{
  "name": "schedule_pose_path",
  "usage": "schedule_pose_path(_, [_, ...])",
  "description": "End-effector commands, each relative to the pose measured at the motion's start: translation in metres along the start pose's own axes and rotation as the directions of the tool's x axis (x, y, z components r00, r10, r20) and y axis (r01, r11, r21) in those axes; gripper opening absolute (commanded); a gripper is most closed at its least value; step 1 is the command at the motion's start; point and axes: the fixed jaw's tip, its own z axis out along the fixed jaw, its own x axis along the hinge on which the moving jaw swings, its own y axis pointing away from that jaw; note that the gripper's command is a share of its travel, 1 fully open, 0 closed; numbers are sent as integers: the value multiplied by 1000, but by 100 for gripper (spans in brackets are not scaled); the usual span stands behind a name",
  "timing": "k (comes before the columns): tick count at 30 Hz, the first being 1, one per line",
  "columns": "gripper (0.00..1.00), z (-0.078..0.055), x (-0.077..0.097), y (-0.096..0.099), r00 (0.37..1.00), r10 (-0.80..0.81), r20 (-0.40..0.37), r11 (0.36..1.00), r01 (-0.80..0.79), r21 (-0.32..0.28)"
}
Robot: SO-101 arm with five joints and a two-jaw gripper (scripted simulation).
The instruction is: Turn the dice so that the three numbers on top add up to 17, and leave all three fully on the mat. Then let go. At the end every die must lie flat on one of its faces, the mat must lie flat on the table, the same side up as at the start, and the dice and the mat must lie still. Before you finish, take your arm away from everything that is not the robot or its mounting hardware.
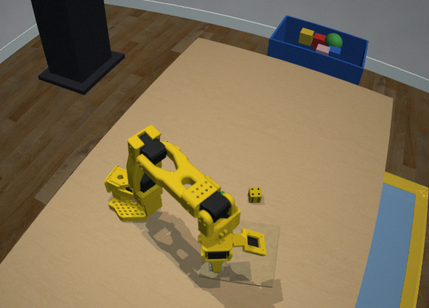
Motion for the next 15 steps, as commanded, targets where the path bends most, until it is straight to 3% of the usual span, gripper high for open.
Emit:
schedule_pose_path(1, [0, -6, -39, 0, 991, -133, 35, 991, 132, 31])
schedule_pose_path(7, [0, 1, -78, 22, 955, -291, 53, 956, 289, 43])
schedule_pose_path(15, [0, 3, -86, 28, 943, -326, 61, 945, 323, 50])
